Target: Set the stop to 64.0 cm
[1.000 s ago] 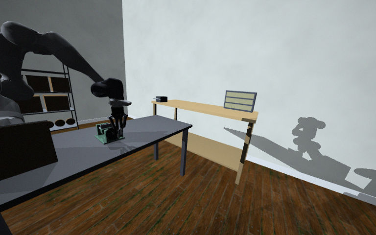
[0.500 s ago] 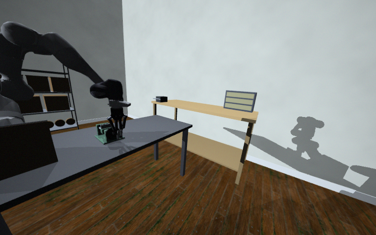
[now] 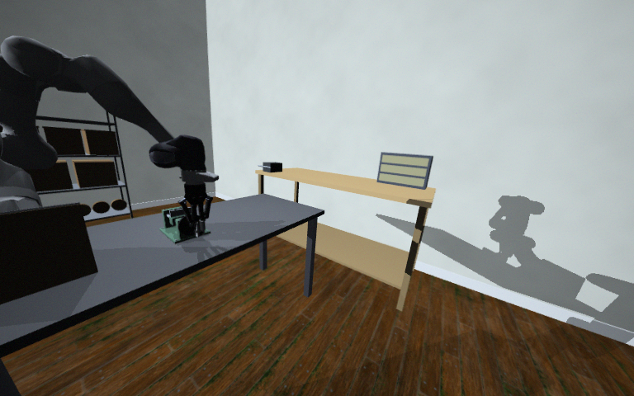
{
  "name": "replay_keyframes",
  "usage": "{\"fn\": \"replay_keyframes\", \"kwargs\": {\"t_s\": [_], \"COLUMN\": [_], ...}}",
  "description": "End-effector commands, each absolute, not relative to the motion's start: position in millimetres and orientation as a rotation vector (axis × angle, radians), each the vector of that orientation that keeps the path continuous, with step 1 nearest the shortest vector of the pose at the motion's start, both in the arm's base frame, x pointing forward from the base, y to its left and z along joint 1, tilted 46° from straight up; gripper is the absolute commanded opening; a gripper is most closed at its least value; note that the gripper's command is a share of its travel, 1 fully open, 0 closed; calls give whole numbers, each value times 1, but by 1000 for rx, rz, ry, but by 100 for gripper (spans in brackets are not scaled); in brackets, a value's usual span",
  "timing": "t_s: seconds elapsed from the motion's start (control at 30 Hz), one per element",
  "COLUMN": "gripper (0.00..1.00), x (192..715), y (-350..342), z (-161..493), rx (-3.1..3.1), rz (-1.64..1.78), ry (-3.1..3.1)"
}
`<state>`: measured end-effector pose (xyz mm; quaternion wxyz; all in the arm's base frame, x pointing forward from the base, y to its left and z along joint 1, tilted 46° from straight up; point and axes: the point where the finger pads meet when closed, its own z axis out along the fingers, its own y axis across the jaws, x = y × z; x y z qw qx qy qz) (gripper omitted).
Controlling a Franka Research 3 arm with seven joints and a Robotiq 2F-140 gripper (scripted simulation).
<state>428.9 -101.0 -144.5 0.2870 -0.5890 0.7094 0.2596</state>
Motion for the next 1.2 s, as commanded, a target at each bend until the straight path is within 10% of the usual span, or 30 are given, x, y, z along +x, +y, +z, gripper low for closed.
{"fn": "replay_keyframes", "kwargs": {"t_s": [0.0, 1.17], "gripper": [4, 4], "x": [424, 386], "y": [-98, -96], "z": [-148, -143], "rx": [-1578, -1578], "rz": [694, 694], "ry": [1892, 1892]}}
